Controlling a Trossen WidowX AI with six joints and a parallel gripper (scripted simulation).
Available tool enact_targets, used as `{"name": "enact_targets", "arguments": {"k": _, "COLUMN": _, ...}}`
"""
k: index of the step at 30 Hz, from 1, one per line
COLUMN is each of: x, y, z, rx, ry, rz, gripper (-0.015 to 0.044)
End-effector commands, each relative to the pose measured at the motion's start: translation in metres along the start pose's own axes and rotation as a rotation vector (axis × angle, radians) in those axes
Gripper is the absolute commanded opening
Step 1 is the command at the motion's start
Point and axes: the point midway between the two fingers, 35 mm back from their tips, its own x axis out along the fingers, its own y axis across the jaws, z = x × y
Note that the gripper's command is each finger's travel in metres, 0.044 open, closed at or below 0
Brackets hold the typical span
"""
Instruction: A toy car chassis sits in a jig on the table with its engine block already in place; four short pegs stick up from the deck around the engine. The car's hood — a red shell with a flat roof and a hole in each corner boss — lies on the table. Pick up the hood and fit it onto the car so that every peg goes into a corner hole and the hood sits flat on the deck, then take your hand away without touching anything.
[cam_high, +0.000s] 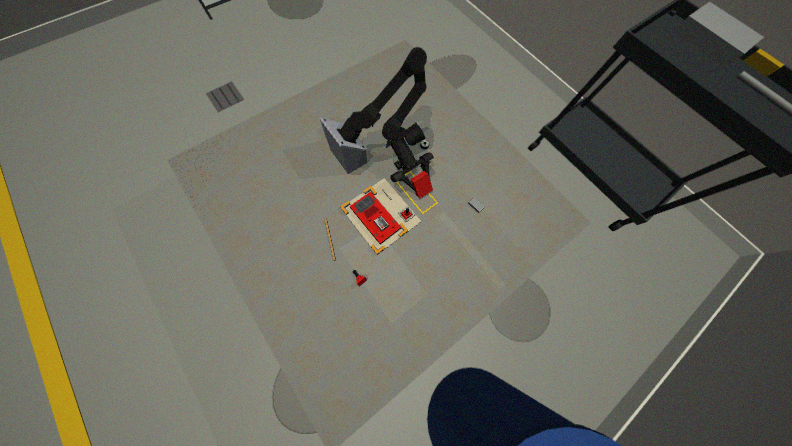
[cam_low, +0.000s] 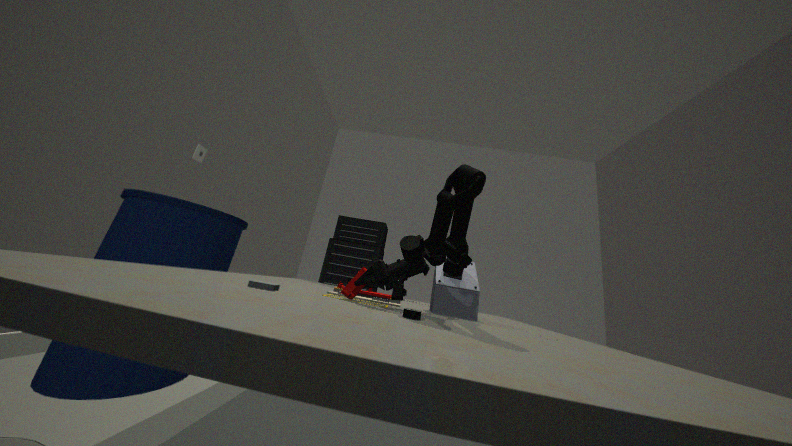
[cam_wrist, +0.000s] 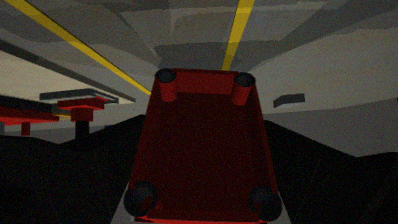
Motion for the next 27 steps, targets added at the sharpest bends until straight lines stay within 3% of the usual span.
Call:
{"name": "enact_targets", "arguments": {"k": 1, "x": 0.0001, "y": 0.0016, "z": 0.0064, "rx": -0.048, "ry": -0.005, "rz": 0.003, "gripper": 0.0000}}
{"name": "enact_targets", "arguments": {"k": 6, "x": 0.0000, "y": 0.0001, "z": 0.0004, "rx": -0.003, "ry": 0.000, "rz": 0.000, "gripper": 0.0000}}
{"name": "enact_targets", "arguments": {"k": 22, "x": 0.0001, "y": 0.0001, "z": 0.0004, "rx": -0.023, "ry": 0.010, "rz": 0.001, "gripper": 0.0420}}
{"name": "enact_targets", "arguments": {"k": 27, "x": -0.0025, "y": -0.0027, "z": -0.0016, "rx": -0.026, "ry": 0.010, "rz": 0.001, "gripper": 0.0440}}
